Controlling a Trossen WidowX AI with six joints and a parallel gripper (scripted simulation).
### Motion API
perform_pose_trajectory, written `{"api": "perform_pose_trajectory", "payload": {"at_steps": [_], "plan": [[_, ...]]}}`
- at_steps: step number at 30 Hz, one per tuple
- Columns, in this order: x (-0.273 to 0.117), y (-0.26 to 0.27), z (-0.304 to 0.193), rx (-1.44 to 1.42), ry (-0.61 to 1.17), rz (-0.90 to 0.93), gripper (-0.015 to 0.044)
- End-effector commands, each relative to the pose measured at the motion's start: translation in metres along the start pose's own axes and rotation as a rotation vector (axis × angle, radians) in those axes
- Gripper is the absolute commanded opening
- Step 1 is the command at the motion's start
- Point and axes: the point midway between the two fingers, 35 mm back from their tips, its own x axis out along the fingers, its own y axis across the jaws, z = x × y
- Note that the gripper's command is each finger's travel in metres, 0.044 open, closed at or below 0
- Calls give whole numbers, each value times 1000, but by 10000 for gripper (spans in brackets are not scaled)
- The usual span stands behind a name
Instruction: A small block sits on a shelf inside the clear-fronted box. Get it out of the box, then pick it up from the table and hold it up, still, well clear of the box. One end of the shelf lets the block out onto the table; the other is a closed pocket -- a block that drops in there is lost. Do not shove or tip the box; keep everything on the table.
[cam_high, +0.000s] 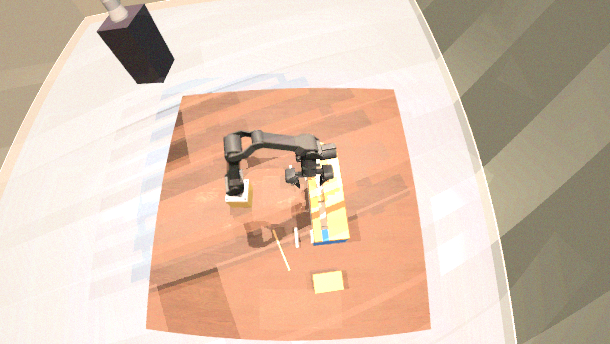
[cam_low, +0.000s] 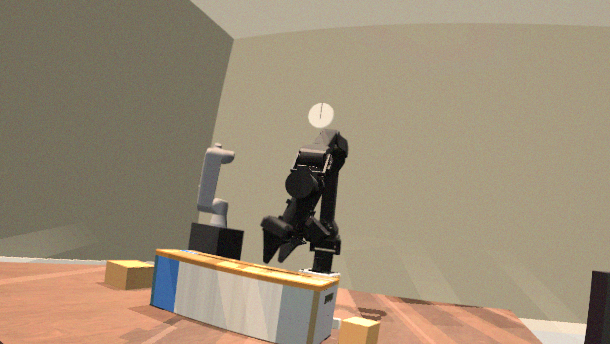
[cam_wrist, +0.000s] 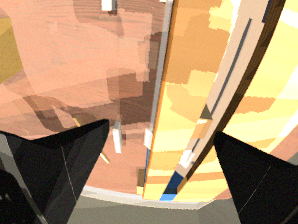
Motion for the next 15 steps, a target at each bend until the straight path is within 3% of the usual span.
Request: {"api": "perform_pose_trajectory", "payload": {"at_steps": [1, 15], "plan": [[9, 2, 4, 1, -4, 12, 400], [31, 4, 13, 1, -4, 12, 400]]}}
